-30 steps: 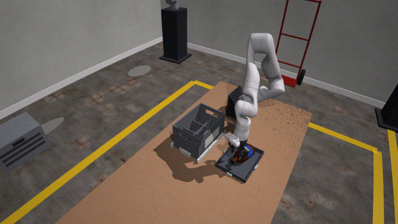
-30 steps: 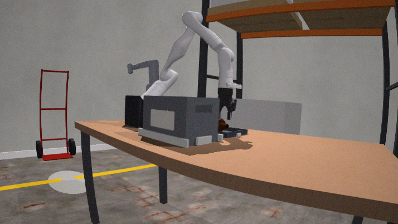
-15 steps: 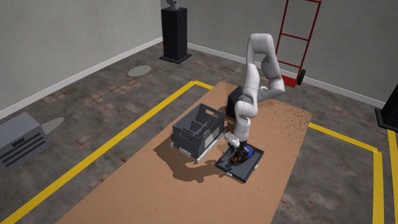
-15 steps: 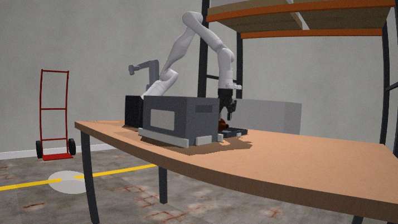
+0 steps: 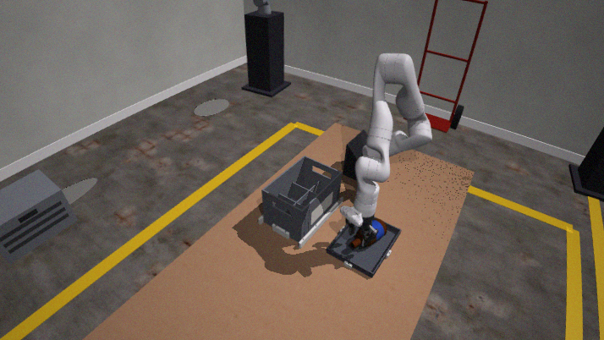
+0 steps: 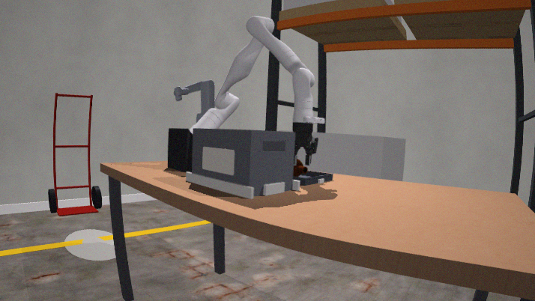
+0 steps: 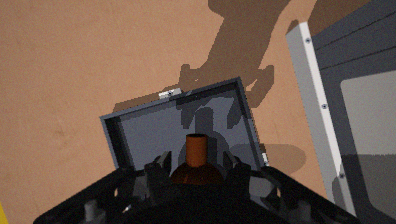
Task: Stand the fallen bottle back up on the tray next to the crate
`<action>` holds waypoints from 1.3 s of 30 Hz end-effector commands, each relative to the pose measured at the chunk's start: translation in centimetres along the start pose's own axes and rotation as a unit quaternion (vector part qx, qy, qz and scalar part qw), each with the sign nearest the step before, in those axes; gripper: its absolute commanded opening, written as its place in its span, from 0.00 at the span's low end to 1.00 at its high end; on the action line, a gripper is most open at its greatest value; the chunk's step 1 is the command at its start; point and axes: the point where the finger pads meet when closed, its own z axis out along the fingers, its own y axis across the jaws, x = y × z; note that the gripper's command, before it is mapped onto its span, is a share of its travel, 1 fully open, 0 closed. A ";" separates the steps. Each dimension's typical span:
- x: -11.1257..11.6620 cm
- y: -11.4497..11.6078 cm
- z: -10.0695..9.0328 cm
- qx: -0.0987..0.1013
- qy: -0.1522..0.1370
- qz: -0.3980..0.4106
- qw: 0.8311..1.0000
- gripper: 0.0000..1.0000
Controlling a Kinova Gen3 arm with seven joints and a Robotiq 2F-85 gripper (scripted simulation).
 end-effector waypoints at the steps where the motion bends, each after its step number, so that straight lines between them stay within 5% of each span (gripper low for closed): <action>1: -0.1 -0.1 0.5 0.000 -0.002 -0.001 1.000 0.64; 39: -0.1 -0.1 2.6 0.000 -0.002 -0.001 1.000 0.64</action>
